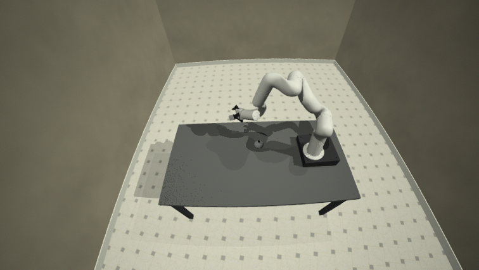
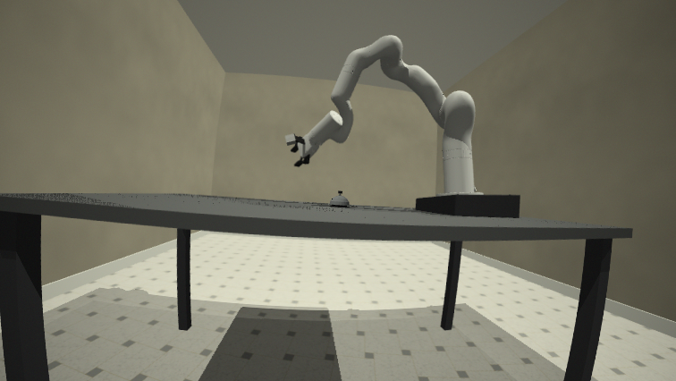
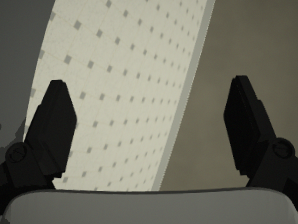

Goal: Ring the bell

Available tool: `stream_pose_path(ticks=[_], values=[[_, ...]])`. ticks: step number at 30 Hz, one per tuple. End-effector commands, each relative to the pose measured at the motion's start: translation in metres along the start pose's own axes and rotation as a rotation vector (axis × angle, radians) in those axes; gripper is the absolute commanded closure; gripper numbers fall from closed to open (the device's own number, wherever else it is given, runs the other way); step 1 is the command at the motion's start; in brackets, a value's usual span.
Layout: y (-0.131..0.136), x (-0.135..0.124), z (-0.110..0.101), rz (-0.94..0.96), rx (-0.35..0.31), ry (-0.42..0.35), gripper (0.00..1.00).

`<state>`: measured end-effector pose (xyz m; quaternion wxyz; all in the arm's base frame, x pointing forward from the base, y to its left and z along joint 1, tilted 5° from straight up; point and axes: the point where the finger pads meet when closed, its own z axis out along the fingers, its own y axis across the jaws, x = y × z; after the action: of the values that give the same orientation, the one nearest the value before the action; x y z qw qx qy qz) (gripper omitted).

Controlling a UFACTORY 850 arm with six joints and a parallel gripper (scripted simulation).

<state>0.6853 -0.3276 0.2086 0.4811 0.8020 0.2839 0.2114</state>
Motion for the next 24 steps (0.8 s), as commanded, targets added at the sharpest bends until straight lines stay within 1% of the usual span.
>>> stream_pose_path(ticks=[1, 13, 15, 16, 24], values=[[-0.015, 0.014, -0.007, -0.136, 0.072, 0.061, 0.0], [-0.057, 0.037, -0.033, -0.458, 0.208, 0.211, 0.0], [-0.057, 0.037, -0.033, -0.458, 0.208, 0.211, 0.0], [-0.067, 0.04, -0.041, -0.535, 0.237, 0.248, 0.0], [-0.093, 0.046, -0.062, -0.738, 0.307, 0.348, 0.0]])
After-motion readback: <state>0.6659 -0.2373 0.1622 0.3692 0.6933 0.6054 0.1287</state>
